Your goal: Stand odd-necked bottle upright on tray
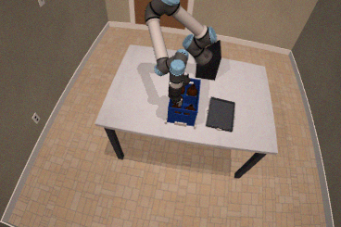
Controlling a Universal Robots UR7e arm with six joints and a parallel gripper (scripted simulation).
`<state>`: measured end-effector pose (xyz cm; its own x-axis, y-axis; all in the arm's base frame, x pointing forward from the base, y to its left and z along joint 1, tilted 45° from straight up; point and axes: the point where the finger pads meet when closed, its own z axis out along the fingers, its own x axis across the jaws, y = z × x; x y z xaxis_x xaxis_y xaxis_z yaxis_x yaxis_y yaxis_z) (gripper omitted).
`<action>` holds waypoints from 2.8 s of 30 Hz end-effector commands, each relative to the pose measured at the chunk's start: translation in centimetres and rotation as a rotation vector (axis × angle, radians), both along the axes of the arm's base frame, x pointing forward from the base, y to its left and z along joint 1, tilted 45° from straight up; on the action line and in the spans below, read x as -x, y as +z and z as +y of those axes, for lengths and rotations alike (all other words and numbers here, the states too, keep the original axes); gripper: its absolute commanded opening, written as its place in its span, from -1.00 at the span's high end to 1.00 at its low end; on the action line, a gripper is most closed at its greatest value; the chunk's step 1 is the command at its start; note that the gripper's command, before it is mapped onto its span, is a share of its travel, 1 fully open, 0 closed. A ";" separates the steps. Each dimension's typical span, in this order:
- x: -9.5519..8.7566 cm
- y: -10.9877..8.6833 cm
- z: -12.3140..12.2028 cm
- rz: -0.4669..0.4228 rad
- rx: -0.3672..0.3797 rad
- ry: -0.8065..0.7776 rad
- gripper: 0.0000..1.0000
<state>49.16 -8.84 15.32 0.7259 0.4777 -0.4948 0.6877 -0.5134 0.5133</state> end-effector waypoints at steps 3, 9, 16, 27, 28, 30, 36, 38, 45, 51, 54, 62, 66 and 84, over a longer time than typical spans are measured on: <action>0.1 -0.6 -0.5 0.003 -0.001 0.000 -1.00; 0.1 -1.1 -1.0 0.003 -0.001 0.000 -1.00; 0.1 -1.7 -1.5 0.003 -0.001 0.000 -1.00; 0.1 -2.1 -2.0 0.003 -0.001 0.000 -1.00; 0.1 -2.1 -2.0 0.003 -0.001 0.000 -1.00; 0.1 -2.2 -2.1 0.002 -0.001 0.000 -1.00; 0.1 -2.1 -2.1 0.000 -0.001 0.002 -1.00; 0.1 -2.1 -2.0 0.000 -0.001 0.002 -1.00; 0.1 -2.1 -2.0 0.000 -0.001 0.001 -1.00; 0.1 -2.1 -2.0 0.000 -0.001 0.001 -1.00; 0.1 -2.1 -2.0 0.000 -0.001 0.001 -1.00; 0.1 -2.1 -2.0 0.000 -0.001 0.001 -1.00; 0.1 -2.1 -2.0 0.000 -0.001 0.001 -1.00; 0.1 -2.1 -2.0 0.000 -0.001 0.001 1.00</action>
<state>49.22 -10.89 13.37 0.7267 0.4786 -0.4929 0.6870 -0.5121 0.5155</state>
